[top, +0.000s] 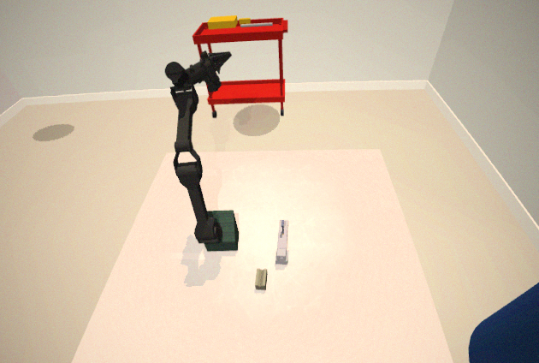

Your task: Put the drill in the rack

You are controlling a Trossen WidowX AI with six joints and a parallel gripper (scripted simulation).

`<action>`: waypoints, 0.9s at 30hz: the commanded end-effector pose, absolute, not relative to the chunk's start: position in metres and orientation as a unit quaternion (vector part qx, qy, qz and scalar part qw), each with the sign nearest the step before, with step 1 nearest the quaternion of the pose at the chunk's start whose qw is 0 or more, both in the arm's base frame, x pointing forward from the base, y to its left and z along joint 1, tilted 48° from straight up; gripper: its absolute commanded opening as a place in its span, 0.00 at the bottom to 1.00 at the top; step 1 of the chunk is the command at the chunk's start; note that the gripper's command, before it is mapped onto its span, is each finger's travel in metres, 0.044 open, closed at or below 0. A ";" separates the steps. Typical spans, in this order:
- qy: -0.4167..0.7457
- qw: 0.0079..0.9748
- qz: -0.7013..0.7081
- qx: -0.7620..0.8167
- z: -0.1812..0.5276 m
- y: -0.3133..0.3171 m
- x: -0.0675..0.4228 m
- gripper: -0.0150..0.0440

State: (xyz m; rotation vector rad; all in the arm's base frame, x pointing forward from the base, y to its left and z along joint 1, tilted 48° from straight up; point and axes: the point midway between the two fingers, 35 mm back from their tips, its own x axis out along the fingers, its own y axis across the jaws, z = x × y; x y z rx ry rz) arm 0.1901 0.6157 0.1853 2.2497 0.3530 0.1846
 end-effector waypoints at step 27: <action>0.352 0.881 -0.309 0.065 0.027 0.205 0.408 0.25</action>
